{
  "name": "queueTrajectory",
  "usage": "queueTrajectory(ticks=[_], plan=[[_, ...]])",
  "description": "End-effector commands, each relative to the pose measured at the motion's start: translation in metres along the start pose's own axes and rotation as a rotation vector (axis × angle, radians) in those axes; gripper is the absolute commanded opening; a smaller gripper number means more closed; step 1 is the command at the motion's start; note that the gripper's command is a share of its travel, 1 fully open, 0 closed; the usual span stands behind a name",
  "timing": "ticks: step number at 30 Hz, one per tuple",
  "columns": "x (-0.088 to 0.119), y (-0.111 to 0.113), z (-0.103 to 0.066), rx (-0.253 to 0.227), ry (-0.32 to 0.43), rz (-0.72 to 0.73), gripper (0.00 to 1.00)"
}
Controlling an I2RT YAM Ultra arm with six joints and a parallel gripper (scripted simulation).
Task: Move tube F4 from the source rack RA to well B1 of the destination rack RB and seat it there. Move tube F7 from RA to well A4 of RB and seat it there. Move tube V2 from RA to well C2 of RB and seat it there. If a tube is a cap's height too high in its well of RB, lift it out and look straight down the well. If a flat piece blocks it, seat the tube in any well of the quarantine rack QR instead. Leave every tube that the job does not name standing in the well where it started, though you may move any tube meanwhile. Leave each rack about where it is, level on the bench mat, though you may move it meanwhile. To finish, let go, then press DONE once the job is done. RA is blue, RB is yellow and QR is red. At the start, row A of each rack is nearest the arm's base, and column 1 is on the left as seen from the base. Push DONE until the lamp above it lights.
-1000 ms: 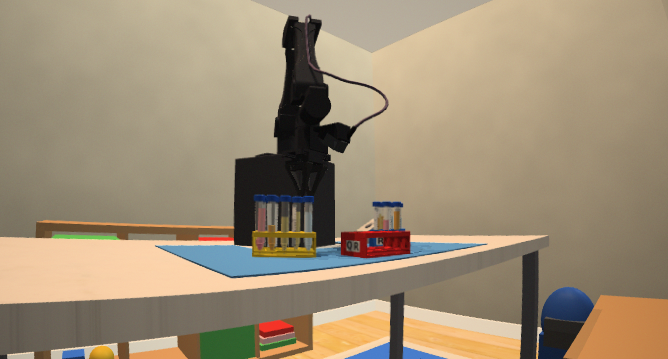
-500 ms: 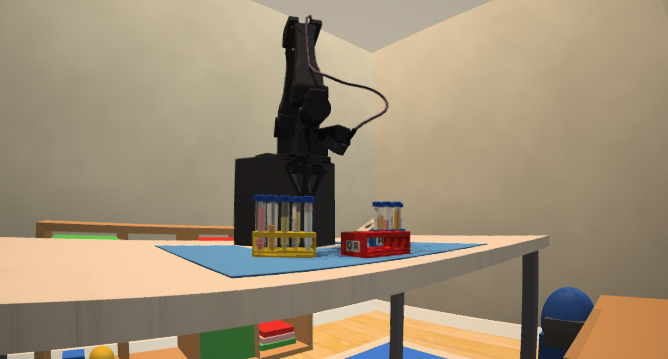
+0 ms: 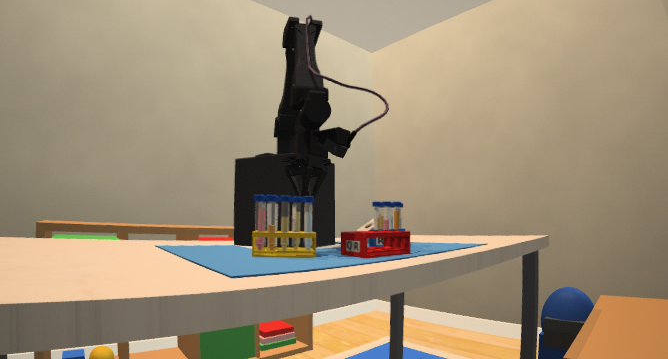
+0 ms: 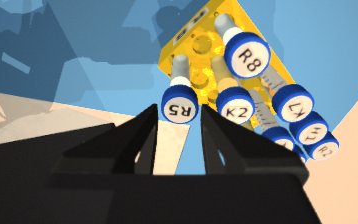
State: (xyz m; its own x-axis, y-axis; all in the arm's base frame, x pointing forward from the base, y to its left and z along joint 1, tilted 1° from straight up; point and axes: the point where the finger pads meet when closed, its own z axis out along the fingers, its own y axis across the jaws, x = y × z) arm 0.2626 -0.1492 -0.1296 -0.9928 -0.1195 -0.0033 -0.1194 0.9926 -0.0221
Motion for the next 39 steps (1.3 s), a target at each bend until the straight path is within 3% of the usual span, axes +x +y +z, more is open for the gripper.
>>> queueTrajectory(ticks=[1, 4, 5, 33, 39], plan=[[-0.008, 0.001, 0.004, 0.0, -0.015, -0.007, 0.3], [-0.003, -0.001, 0.0, 0.004, -0.009, -0.001, 0.3], [-0.003, -0.001, 0.0, 0.004, -0.009, -0.001, 0.0], [-0.003, -0.001, 0.0, 0.004, -0.009, -0.001, 0.0], [-0.01, 0.0, -0.012, 0.004, -0.024, -0.006, 0.0]])
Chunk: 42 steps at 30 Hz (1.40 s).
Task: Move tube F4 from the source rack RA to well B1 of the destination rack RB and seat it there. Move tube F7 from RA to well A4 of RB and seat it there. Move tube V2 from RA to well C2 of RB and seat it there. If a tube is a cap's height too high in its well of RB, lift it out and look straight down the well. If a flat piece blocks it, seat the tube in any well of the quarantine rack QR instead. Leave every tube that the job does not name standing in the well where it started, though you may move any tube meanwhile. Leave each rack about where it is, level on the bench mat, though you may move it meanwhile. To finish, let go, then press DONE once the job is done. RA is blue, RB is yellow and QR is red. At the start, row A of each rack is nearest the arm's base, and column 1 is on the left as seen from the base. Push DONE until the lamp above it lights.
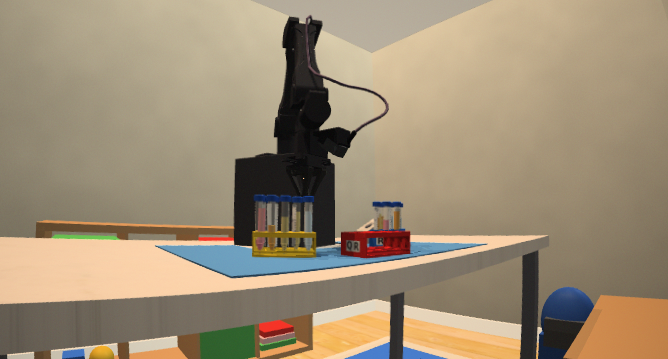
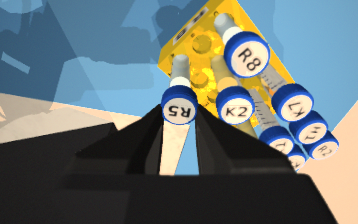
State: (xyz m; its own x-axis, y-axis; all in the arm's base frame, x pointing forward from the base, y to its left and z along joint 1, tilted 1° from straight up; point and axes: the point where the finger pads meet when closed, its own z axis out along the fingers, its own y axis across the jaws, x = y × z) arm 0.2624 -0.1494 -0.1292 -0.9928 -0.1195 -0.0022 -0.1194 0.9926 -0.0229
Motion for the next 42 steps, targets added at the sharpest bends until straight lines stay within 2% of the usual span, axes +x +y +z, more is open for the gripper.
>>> queueTrajectory(ticks=[1, 7, 11, 20, 22, 23, 29, 34, 42], plan=[[-0.009, 0.001, -0.012, 0.002, -0.024, -0.006, 0.0], [0.001, 0.008, -0.013, -0.012, -0.003, -0.006, 0.0], [-0.006, 0.003, -0.019, 0.0, -0.018, -0.006, 0.0], [0.003, 0.009, -0.025, -0.012, -0.002, -0.005, 0.0], [0.003, 0.009, -0.025, -0.012, -0.002, -0.005, 0.0], [-0.013, -0.002, -0.033, 0.013, -0.036, -0.005, 0.0], [-0.014, -0.003, -0.039, 0.013, -0.036, -0.005, 0.0], [0.003, 0.01, -0.037, -0.011, -0.001, -0.005, 0.0], [-0.006, 0.003, -0.047, 0.004, -0.022, -0.007, 0.0]])
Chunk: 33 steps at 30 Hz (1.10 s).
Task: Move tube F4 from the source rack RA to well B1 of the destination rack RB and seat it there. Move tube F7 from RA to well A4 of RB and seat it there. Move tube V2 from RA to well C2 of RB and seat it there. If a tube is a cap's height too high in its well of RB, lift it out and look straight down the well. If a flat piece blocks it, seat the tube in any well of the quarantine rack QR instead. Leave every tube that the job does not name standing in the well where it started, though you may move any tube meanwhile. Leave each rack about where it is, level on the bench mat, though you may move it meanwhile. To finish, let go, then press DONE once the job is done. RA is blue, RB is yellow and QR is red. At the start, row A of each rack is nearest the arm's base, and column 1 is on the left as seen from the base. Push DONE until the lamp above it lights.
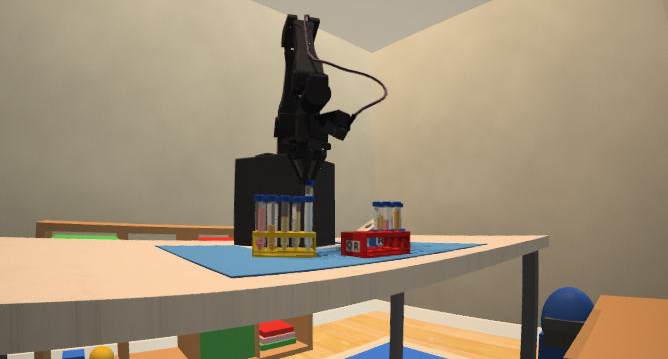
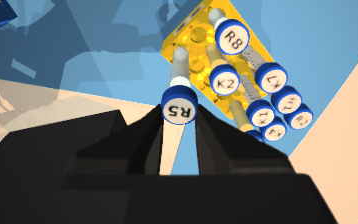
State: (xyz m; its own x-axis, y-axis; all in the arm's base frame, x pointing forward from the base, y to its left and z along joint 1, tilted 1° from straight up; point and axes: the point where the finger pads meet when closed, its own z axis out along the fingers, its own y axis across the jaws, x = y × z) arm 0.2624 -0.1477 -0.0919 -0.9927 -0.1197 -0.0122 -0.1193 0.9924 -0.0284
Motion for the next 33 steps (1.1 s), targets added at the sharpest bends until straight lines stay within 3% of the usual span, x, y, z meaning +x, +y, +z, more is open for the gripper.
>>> queueTrajectory(ticks=[1, 9, 16, 22, 26, 28, 33], plan=[[-0.006, 0.001, -0.012, 0.001, -0.016, -0.005, 0.0], [-0.007, -0.008, -0.022, 0.009, -0.025, 0.002, 0.0], [0.003, -0.002, -0.023, -0.005, -0.006, 0.003, 0.0], [-0.006, -0.009, -0.033, 0.009, -0.025, 0.004, 0.0], [-0.008, -0.005, -0.037, 0.009, -0.026, -0.002, 0.0], [0.007, 0.008, -0.031, -0.017, 0.009, -0.004, 0.0], [0.009, 0.011, -0.032, -0.017, 0.009, -0.004, 0.0]])
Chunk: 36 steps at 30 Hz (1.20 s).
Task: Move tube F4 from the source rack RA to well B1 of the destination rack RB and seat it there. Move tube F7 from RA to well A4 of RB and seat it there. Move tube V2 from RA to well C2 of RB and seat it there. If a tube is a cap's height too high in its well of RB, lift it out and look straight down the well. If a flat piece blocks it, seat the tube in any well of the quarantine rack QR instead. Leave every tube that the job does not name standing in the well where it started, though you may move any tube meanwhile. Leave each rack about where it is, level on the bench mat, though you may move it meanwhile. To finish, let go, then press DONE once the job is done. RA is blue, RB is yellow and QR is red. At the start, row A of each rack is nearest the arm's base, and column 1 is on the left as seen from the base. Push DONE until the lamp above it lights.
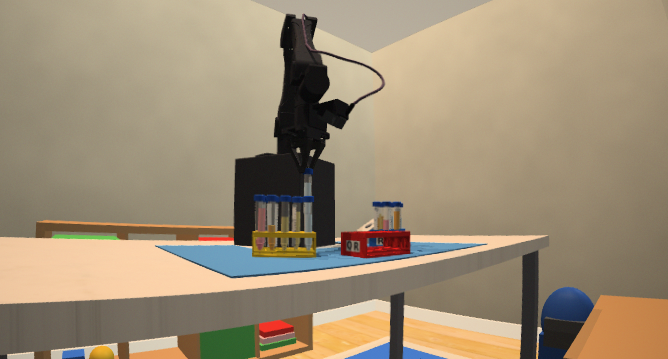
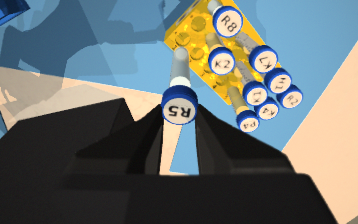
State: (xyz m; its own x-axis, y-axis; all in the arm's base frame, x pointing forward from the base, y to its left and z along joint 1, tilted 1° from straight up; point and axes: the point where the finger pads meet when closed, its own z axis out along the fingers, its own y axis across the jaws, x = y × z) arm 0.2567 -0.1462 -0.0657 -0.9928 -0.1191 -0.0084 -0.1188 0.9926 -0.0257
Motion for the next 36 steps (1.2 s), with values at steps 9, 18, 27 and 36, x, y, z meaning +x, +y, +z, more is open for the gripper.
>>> queueTrajectory(ticks=[9, 18, 27, 36], plan=[[0.009, 0.015, -0.007, 0.001, -0.015, -0.004, 0.0], [0.018, 0.023, -0.008, 0.001, -0.015, -0.004, 0.0], [-0.001, 0.039, -0.006, -0.003, -0.003, -0.004, 0.0], [-0.015, 0.057, -0.007, -0.005, 0.004, -0.004, 0.0]])
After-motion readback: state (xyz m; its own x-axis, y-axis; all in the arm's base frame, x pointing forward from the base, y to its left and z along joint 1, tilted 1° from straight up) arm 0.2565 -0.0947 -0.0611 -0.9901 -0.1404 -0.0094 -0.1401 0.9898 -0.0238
